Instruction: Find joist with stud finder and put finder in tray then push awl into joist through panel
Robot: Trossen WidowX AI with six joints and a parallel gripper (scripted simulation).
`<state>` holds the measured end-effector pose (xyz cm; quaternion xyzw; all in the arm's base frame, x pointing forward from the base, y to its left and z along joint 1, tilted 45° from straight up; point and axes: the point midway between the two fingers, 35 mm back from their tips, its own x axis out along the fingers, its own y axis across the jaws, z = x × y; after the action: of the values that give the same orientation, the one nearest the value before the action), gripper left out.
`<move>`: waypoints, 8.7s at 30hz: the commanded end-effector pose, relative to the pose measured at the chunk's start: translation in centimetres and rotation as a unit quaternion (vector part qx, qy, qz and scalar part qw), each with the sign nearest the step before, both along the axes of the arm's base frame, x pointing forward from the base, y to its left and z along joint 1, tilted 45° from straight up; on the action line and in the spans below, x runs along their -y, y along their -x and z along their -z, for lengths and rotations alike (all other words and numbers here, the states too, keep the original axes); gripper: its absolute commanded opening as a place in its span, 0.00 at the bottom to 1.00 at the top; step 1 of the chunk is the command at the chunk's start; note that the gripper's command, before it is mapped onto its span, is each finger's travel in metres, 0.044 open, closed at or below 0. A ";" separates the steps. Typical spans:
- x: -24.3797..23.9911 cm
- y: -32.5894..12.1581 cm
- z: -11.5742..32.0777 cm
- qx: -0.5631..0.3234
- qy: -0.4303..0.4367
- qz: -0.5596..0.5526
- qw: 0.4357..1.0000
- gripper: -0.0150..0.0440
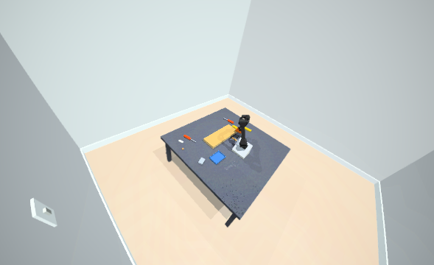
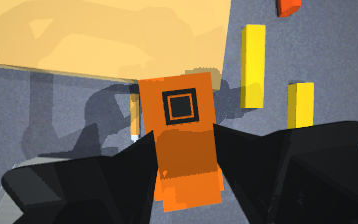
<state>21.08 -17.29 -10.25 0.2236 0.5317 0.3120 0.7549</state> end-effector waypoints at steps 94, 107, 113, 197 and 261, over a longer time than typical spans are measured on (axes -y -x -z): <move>-9.5 -14.7 0.2 -0.072 -0.005 0.090 0.993 0.25; -13.1 -14.7 -3.2 -0.072 -0.007 0.090 0.993 0.25; -14.7 -14.7 -4.8 -0.072 -0.007 0.090 0.993 0.25; -32.7 -14.7 -22.4 -0.073 -0.013 0.089 0.993 0.25; -15.4 -14.7 -5.4 -0.073 -0.008 0.090 0.993 0.25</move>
<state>35.82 -1.08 -3.99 0.2990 0.5589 0.2321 0.7378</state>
